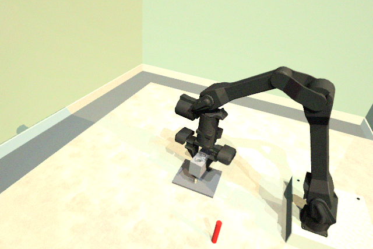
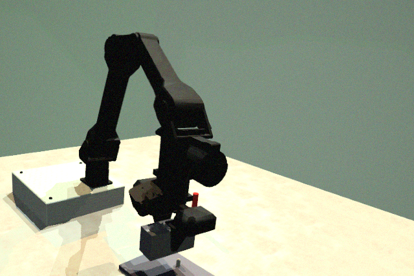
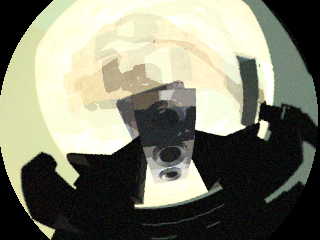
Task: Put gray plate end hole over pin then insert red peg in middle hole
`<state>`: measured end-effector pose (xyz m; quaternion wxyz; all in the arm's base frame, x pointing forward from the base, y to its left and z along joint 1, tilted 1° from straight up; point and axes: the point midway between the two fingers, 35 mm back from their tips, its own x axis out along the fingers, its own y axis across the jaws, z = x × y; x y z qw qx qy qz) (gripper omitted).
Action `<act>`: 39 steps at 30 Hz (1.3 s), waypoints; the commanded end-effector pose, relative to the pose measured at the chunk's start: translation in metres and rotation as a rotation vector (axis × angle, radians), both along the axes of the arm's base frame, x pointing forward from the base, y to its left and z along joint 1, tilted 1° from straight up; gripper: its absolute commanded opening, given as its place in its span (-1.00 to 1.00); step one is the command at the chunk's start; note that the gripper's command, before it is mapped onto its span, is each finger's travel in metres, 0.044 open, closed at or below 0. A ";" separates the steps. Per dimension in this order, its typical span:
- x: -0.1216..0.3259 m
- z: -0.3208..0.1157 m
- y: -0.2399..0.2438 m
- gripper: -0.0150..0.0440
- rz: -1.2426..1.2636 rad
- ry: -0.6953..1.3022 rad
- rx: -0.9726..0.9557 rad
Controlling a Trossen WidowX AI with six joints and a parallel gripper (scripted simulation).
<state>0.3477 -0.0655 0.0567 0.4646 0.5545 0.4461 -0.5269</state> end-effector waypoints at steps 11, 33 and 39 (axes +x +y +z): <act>-0.001 -0.002 0.001 -0.49 0.004 0.002 0.003; 0.000 -0.030 0.001 -0.49 0.004 0.002 0.003; 0.000 -0.040 0.001 -0.49 0.004 0.002 0.003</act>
